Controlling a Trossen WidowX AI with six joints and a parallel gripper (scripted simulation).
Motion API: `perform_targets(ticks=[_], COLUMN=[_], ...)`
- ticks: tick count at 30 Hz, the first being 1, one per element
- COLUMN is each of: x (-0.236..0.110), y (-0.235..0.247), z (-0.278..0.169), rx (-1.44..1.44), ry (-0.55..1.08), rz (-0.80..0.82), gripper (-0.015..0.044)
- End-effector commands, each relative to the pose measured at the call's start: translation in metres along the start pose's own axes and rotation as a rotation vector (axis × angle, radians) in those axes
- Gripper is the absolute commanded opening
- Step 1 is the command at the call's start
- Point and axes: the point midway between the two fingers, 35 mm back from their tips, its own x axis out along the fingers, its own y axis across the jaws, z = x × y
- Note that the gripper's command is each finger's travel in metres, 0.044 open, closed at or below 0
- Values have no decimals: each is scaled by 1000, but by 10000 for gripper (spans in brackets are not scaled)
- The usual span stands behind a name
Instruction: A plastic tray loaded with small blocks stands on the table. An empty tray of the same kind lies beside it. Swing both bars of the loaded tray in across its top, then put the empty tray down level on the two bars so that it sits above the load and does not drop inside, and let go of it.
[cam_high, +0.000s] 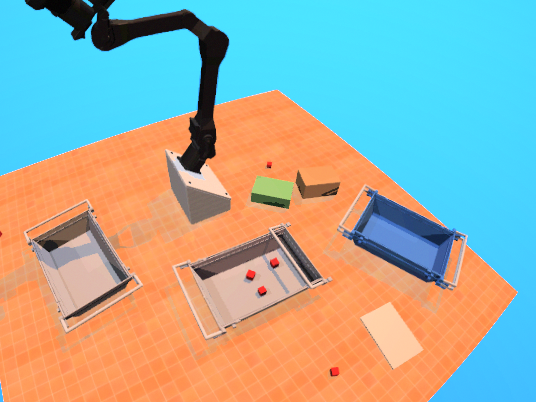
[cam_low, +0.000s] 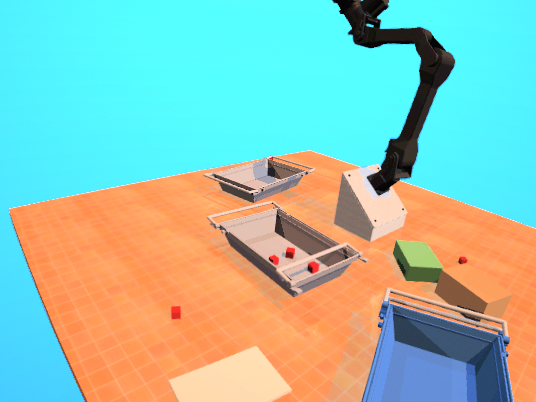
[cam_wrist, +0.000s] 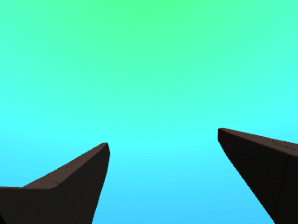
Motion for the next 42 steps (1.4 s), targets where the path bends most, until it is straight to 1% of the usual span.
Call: perform_targets(ticks=[1, 8, 12, 16, 19, 25, 30, 34, 42], x=[0, 0, 8, 15, 13, -9, -46, -82, -154], y=[0, 1, 28, 84, 127, 216, 285, 330, 395], z=[0, -1, -22, -63, -93, -150, -190, -215, -250], rx=[0, 0, 0, -6, -18, -56, -100, -141, -195], ry=[0, 3, 78, 223, 330, 549, 726, 856, 1066], rz=[0, 2, 57, 172, 263, 467, 625, 741, 929], gripper=[374, 190, 85, 82, 82, 82, 82, 82, 82])
